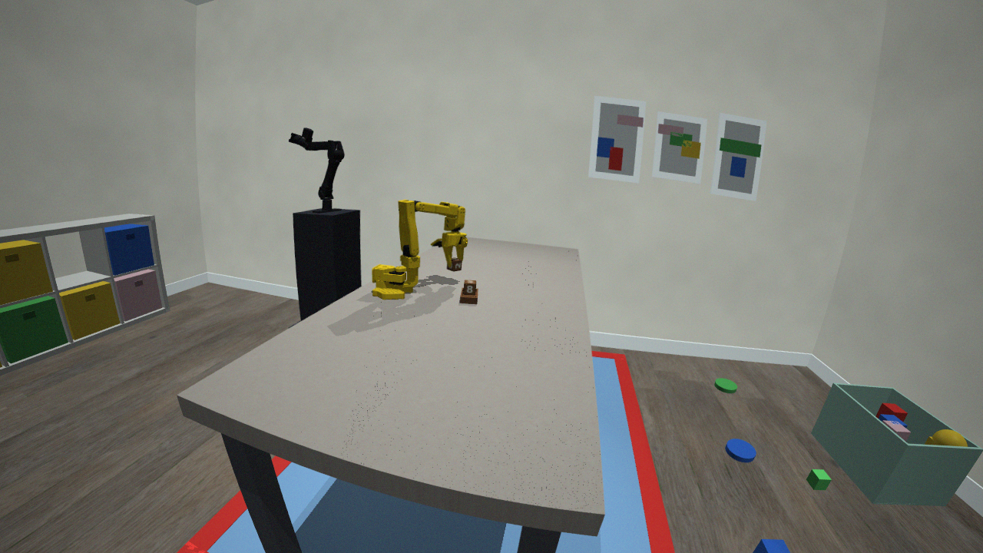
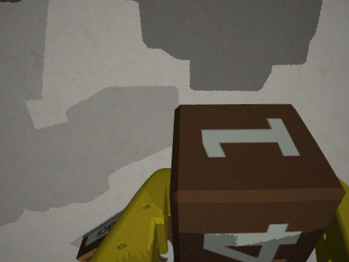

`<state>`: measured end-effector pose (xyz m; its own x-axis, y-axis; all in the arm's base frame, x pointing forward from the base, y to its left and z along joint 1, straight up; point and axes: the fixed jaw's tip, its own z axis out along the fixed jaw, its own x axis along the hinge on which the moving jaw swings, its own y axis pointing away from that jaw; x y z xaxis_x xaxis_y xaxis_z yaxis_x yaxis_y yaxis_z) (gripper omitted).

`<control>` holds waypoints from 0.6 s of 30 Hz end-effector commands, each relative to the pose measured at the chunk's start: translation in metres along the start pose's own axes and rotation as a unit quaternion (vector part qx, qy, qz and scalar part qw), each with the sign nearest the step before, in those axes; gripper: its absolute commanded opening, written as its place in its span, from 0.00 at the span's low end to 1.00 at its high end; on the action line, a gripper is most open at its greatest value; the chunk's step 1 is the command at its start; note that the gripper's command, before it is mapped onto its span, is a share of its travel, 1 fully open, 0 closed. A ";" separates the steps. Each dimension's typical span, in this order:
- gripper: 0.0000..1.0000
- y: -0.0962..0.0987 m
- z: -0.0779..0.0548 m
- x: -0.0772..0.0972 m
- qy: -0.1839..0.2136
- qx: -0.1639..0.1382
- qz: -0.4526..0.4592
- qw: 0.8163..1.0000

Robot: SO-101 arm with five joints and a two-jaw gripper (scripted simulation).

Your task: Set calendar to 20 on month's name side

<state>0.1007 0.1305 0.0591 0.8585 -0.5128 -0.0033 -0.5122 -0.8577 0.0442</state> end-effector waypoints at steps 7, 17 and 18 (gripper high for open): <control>0.00 0.004 -0.010 0.048 0.001 0.033 0.139 0.990; 0.00 0.034 -0.009 0.098 -0.001 0.032 0.305 0.952; 0.00 0.034 -0.009 0.098 -0.001 0.032 0.305 0.952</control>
<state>0.1561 0.0566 0.0599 0.4473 -0.8944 -0.0025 -0.8937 -0.4471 0.0370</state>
